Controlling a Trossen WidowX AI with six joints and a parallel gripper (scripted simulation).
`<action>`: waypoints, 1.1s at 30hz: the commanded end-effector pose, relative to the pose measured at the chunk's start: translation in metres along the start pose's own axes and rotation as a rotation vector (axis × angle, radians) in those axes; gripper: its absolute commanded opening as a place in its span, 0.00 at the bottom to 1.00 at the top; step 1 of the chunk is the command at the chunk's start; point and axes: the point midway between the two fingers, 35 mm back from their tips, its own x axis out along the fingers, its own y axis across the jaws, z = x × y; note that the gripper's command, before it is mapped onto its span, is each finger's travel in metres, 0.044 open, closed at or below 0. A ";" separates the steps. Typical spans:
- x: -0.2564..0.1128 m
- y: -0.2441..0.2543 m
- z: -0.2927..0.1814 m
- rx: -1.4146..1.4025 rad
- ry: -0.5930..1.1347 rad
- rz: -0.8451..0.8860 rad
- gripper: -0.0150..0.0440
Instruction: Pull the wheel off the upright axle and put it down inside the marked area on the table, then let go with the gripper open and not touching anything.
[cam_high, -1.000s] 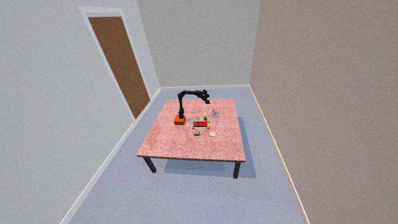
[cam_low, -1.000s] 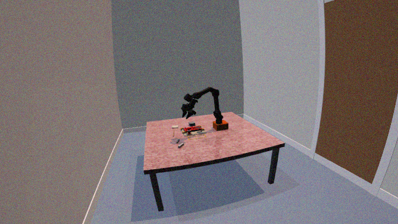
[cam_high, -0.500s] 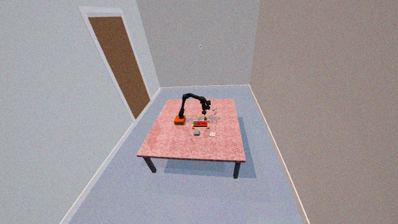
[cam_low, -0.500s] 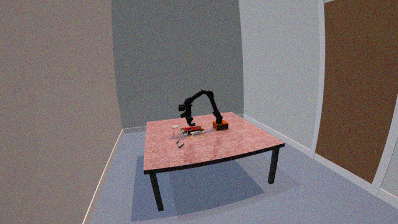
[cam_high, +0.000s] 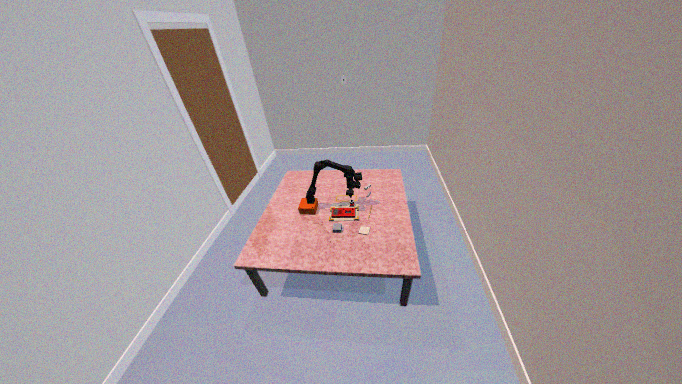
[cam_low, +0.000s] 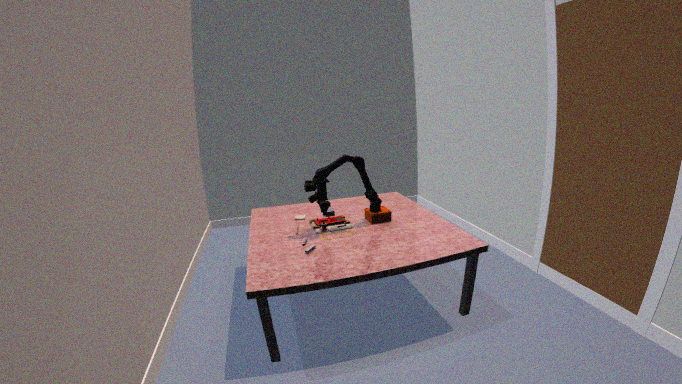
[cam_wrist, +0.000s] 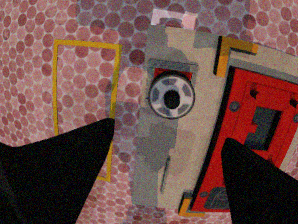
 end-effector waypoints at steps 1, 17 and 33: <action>0.010 0.001 0.001 0.008 0.011 -0.003 0.76; 0.077 -0.002 0.000 0.008 0.011 -0.004 0.76; 0.073 -0.001 0.001 0.006 0.008 -0.001 0.41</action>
